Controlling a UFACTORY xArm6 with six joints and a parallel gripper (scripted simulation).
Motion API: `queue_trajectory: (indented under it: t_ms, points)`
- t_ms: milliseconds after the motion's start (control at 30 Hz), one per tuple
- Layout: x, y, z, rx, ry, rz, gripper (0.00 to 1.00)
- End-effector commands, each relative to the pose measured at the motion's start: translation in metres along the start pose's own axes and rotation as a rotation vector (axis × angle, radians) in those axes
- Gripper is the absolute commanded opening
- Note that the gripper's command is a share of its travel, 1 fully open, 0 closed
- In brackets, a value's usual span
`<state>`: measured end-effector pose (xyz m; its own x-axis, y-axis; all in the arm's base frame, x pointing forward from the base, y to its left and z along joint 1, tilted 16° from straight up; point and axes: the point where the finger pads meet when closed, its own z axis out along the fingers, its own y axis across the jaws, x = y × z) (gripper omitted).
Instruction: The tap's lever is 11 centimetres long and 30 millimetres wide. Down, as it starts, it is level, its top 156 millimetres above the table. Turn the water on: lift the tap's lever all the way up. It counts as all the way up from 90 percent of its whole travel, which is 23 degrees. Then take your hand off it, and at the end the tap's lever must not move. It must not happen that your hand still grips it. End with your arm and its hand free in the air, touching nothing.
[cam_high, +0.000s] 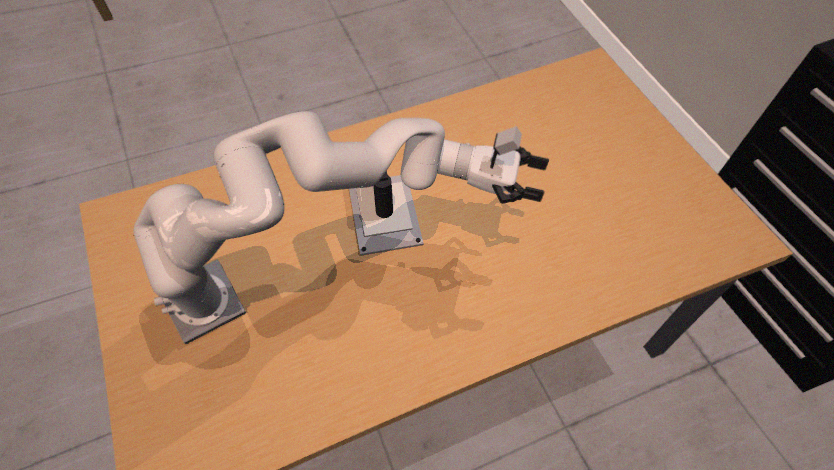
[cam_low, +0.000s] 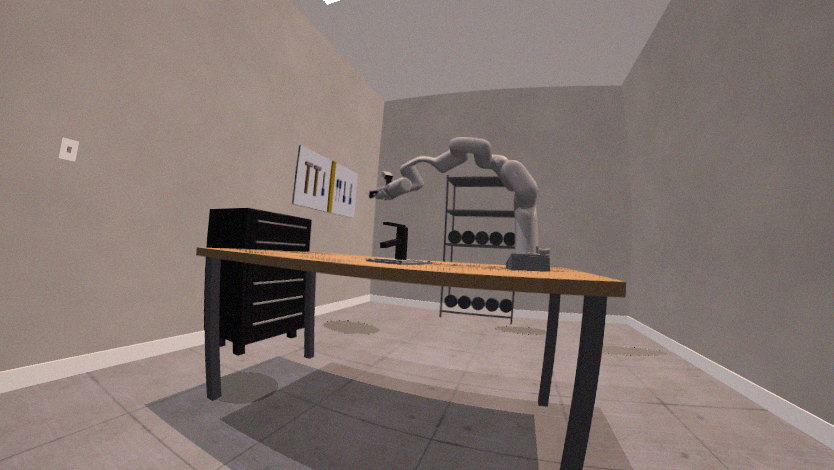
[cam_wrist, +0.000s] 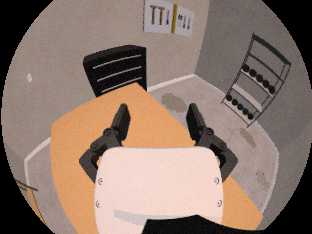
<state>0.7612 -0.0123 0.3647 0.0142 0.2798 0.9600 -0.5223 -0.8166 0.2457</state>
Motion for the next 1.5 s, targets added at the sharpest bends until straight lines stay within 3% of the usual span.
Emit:
queue_trajectory:
  t_ms: [0, 733, 967, 1100, 1167, 1300, 1467]
  points:
    - [0.003, 0.000, 0.000, -0.001, 0.004, 0.003, 1.00]
    - [0.002, -0.001, -0.003, -0.014, -0.017, 0.035, 1.00]
    - [-0.013, -0.010, -0.027, -0.099, -0.154, 0.223, 1.00]
    - [-0.014, -0.011, -0.029, -0.106, -0.165, 0.237, 1.00]
    - [-0.023, -0.017, -0.044, -0.150, -0.240, 0.325, 1.00]
    - [-0.029, -0.021, -0.054, -0.176, -0.282, 0.373, 1.00]
    - [-0.048, -0.034, -0.087, -0.257, -0.422, 0.512, 1.00]
